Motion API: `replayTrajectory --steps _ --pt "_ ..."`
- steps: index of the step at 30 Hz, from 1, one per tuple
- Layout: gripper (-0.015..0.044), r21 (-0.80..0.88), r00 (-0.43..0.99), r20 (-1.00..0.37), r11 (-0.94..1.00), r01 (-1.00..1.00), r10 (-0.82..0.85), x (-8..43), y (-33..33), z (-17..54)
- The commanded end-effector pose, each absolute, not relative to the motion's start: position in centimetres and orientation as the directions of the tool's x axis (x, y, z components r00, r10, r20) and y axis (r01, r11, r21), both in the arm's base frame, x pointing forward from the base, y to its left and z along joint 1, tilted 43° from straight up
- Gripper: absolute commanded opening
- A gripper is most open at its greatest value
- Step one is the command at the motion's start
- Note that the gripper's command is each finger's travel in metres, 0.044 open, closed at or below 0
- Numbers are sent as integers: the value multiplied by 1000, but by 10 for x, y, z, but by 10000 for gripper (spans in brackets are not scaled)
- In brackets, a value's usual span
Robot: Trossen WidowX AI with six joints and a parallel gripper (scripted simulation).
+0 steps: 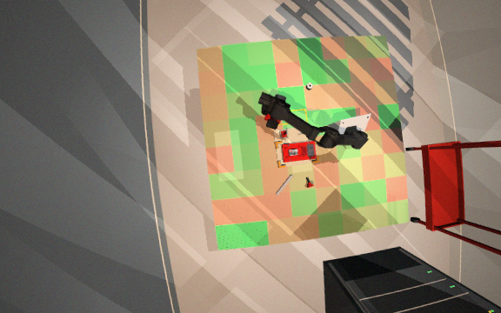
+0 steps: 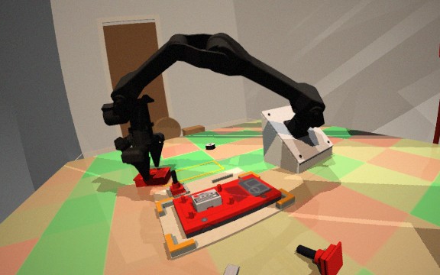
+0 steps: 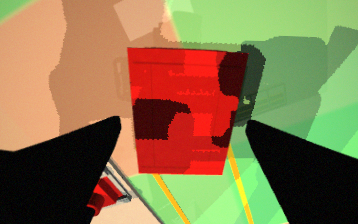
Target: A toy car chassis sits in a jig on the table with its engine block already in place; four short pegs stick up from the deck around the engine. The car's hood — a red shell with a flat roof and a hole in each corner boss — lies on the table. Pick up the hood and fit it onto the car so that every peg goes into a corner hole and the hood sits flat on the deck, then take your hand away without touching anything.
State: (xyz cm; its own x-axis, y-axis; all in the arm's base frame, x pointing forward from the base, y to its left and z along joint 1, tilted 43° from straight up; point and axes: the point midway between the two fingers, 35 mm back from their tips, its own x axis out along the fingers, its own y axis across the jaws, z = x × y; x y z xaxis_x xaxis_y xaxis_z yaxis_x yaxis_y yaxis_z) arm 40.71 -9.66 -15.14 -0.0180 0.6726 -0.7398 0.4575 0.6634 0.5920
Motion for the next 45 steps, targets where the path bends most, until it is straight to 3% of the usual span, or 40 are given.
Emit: replayTrajectory --steps 1,29,32,42,45 --pt "440 594 -15 -738 659 462 675 407 -95 -153" --pt "440 594 -15 -738 659 462 675 407 -86 -163" --pt "361 592 -18 -739 663 458 673 407 -87 -162" --pt "295 592 -18 -739 663 458 673 407 -87 -162" --pt "216 593 -18 -739 662 458 674 407 -87 -161"
